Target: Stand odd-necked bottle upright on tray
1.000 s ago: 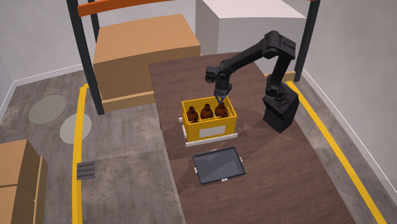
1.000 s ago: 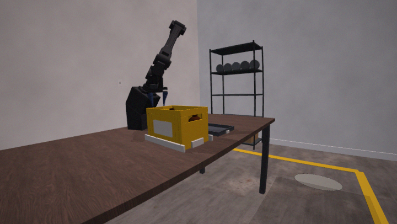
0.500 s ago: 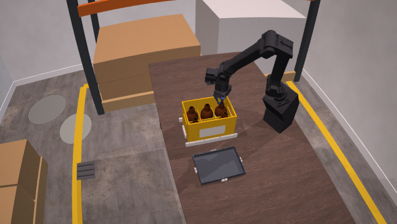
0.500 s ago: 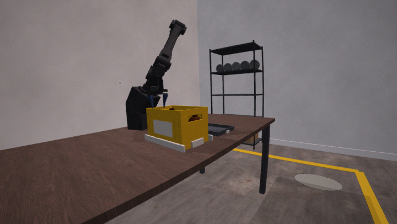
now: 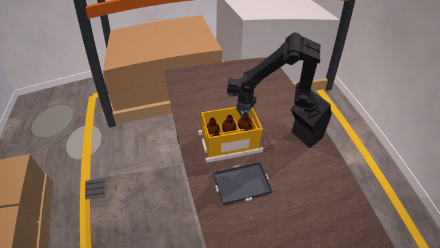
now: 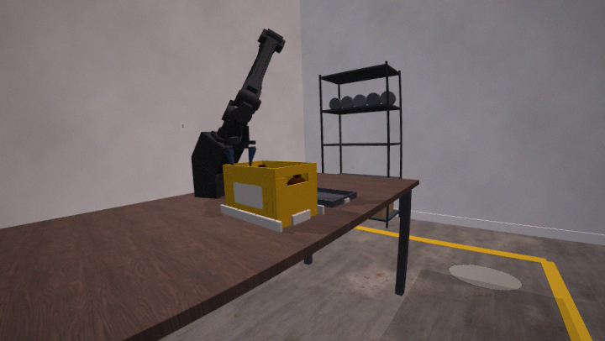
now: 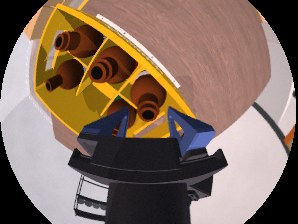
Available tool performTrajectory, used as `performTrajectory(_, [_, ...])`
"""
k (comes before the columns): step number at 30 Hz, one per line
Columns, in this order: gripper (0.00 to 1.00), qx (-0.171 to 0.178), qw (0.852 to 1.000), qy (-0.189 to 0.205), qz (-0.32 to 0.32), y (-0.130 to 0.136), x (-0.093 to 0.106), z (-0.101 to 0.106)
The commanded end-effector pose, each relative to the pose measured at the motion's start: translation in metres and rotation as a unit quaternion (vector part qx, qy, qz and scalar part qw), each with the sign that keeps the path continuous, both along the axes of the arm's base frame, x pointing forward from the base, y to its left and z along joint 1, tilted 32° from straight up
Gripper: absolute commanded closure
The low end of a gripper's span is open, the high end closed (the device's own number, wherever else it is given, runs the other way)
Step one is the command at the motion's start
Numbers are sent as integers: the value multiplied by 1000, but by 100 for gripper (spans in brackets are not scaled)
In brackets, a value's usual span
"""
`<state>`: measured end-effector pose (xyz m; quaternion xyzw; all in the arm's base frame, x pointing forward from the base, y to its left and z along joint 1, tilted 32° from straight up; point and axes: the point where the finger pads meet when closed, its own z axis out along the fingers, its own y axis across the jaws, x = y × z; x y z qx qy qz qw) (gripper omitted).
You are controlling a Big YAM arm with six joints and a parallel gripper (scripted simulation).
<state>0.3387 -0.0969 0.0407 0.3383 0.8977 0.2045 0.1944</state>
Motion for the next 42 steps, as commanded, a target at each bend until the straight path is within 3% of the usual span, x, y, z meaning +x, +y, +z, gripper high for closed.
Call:
performTrajectory(1, [39, 5, 1000, 8, 2, 6, 2, -12])
performTrajectory(42, [39, 5, 1000, 8, 4, 8, 5, -18])
